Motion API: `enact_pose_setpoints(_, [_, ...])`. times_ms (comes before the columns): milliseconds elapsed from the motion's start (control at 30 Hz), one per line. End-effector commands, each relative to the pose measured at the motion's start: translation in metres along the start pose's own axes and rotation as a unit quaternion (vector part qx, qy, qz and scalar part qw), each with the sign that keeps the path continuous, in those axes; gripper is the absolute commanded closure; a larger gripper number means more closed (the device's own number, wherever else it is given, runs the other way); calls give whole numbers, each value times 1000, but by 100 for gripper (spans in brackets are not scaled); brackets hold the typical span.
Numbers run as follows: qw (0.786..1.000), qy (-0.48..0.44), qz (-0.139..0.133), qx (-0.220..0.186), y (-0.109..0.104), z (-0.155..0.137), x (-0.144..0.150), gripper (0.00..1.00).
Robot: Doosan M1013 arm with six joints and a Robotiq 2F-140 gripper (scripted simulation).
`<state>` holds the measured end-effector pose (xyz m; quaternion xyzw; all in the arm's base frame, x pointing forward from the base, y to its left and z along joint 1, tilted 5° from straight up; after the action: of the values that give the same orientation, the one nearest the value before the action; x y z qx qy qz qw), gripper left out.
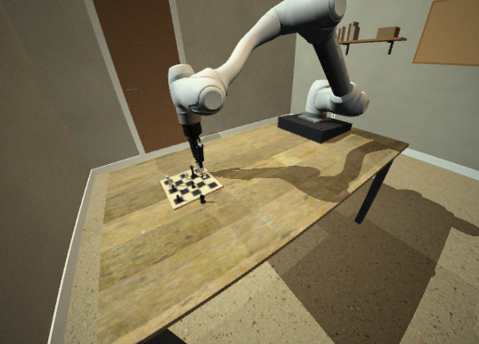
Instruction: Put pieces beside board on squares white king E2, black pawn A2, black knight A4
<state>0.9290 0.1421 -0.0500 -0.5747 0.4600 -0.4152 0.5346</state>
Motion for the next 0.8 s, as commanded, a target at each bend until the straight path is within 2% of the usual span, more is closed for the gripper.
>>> enact_pose_setpoints(0, [1000,0,0,0,0,0,0,100])
enact_pose_setpoints(200, [1000,0,0,0,0,0,0,100])
enact_pose_setpoints(233, [1000,0,0,0,0,0,0,96])
enact_pose_setpoints(300, [1000,0,0,0,0,0,0,96])
enact_pose_setpoints(333, [1000,0,0,0,0,0,0,92])
enact_pose_setpoints(500, [1000,0,0,0,0,0,0,88])
enact_pose_setpoints(533, [1000,0,0,0,0,0,0,84])
enact_pose_setpoints(667, [1000,0,0,0,0,0,0,84])
enact_pose_setpoints(700, [1000,0,0,0,0,0,0,80])
enact_pose_setpoints(767, [1000,0,0,0,0,0,0,80])
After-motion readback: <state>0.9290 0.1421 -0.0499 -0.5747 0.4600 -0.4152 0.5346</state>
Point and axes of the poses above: the point where the finger pads meet when closed, its own y axis out along the fingers, its own x axis across the jaws, z = x × y, the point moved 5 cm from there along -y, back along the fingers, and after that the axes turned 6 degrees about -y, right-handed, at the moved point
